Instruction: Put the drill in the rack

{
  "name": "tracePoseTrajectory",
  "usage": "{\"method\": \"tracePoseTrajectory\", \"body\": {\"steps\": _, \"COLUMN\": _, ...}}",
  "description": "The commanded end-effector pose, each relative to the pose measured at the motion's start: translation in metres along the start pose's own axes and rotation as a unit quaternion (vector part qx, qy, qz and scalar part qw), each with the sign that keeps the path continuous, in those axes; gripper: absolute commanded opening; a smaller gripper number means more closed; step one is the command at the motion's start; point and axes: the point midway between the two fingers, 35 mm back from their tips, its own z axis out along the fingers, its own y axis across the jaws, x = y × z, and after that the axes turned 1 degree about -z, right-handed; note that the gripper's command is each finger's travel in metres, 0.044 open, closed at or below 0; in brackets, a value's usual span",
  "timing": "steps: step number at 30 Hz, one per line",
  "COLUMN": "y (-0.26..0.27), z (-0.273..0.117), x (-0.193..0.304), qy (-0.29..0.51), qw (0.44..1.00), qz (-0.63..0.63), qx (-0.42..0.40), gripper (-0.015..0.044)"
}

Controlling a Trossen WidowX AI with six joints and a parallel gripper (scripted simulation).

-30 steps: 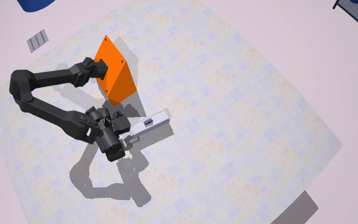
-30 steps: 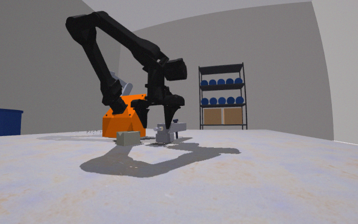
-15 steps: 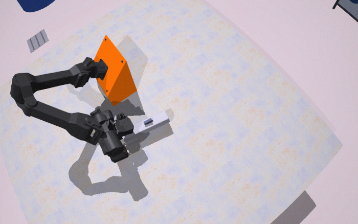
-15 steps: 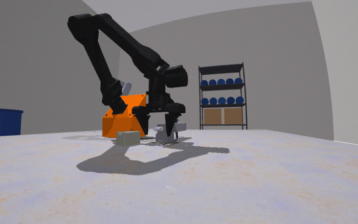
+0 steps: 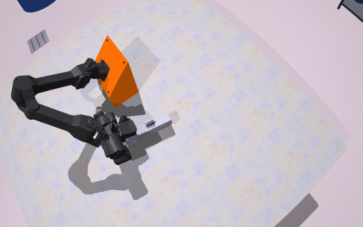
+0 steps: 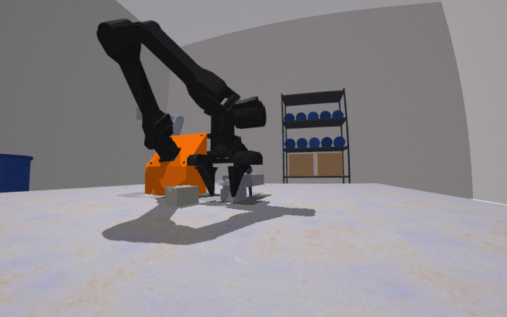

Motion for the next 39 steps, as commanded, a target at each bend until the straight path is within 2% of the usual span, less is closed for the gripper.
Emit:
{"method": "tracePoseTrajectory", "body": {"steps": 1, "y": 0.000, "z": 0.000, "x": 0.000, "qy": 0.000, "qw": 1.000, "qz": 0.001, "qx": 0.000, "gripper": 0.0204}}
{"method": "tracePoseTrajectory", "body": {"steps": 7, "y": 0.000, "z": 0.000, "x": 0.000, "qy": 0.000, "qw": 1.000, "qz": 0.001, "qx": 0.000, "gripper": 0.0046}}
{"method": "tracePoseTrajectory", "body": {"steps": 14, "y": 0.000, "z": 0.000, "x": 0.000, "qy": 0.000, "qw": 1.000, "qz": 0.001, "qx": 0.000, "gripper": 0.0000}}
{"method": "tracePoseTrajectory", "body": {"steps": 39, "y": 0.001, "z": 0.000, "x": 0.035, "qy": 0.001, "qw": 1.000, "qz": -0.003, "qx": -0.002, "gripper": 0.0000}}
